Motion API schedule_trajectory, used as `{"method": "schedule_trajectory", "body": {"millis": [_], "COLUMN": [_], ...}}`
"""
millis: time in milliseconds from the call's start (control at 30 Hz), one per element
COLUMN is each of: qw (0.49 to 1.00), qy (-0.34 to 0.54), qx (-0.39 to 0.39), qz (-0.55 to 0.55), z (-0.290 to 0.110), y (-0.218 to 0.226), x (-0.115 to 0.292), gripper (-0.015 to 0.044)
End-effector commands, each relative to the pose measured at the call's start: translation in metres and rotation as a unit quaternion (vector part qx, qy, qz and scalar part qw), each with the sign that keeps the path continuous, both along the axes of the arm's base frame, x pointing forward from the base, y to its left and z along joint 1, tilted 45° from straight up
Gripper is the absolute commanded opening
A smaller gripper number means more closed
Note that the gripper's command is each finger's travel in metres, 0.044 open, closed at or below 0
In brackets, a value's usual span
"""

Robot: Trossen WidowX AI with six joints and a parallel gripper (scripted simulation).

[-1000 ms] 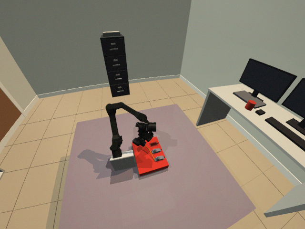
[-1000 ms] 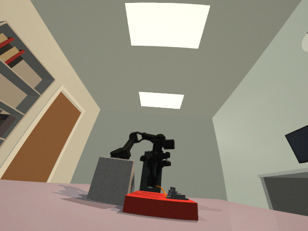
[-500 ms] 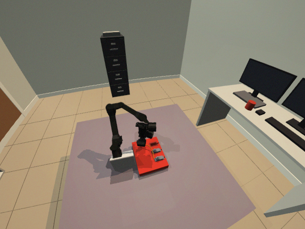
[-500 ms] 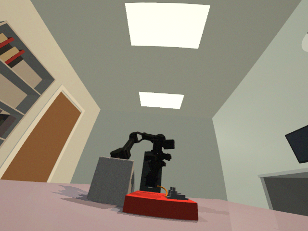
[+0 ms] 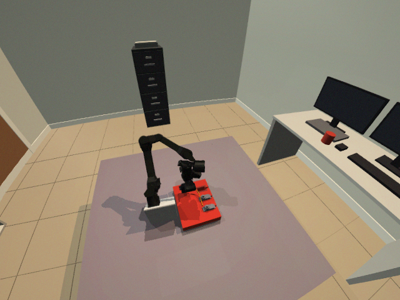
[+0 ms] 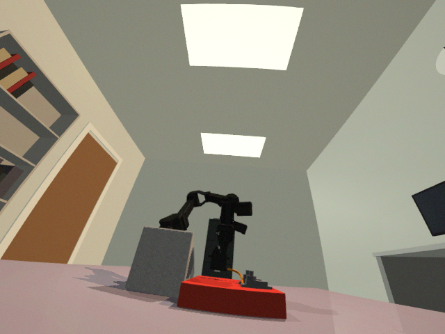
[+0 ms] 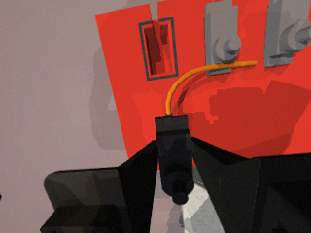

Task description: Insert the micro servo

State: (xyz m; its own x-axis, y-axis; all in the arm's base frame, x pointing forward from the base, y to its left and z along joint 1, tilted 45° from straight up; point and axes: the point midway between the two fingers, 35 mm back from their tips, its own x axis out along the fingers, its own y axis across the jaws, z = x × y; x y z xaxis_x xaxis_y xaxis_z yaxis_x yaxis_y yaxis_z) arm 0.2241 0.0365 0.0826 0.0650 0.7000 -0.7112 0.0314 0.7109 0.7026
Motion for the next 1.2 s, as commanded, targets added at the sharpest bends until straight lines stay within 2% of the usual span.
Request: {"method": "schedule_trajectory", "body": {"millis": [0, 933, 1167], "qw": [1.0, 1.0, 1.0], "qy": [-0.009, -0.012, -0.012], "qx": [0.002, 0.001, 0.002], "qz": [0.007, 0.007, 0.007], "z": [0.001, 0.007, 0.007], "y": [0.0, -0.005, -0.005], "x": [0.001, 0.104, 0.11], "gripper": [0.0, 0.0, 0.0]}}
